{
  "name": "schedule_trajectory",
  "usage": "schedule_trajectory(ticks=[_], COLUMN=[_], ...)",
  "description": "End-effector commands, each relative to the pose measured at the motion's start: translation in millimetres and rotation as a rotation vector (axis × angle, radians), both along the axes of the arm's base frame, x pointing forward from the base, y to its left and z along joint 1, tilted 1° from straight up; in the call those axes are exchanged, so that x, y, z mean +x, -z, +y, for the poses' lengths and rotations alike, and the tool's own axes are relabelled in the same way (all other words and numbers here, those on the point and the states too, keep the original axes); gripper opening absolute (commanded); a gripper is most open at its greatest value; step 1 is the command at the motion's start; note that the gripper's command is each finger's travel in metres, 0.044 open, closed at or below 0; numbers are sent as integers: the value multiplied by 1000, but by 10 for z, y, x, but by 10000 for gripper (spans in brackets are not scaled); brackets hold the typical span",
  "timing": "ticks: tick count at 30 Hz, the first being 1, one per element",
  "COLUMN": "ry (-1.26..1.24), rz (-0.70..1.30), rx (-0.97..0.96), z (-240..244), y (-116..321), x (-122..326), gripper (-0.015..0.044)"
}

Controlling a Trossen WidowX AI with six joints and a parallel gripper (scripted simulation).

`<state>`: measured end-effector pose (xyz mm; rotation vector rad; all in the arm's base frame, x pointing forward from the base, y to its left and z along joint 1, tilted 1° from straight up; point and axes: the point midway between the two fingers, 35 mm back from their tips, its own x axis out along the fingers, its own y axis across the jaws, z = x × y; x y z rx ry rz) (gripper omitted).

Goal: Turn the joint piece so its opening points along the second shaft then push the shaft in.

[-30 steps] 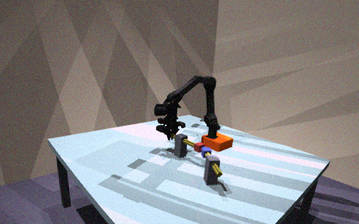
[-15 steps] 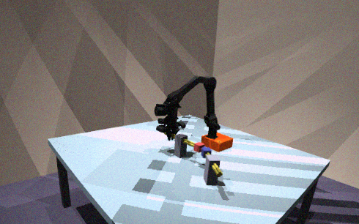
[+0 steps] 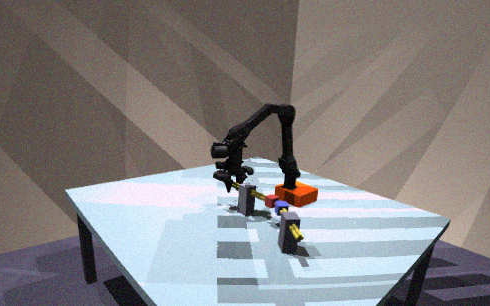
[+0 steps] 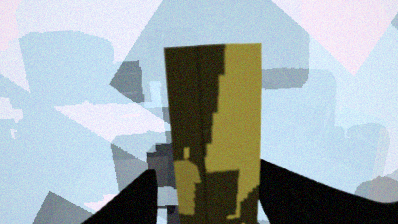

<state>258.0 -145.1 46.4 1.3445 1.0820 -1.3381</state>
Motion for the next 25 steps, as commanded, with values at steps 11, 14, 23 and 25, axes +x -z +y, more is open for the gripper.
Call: schedule_trajectory(ticks=[11, 14, 23, 25], ry=[-1, -1, -2, -2], rz=[1, 1, -8, -7], rx=[0, 0, 18, 17], z=[0, 0, 5, 5], y=[0, 0, -295, -320], x=[-1, -1, -10, -11], gripper=[440, 440, 440, 440])
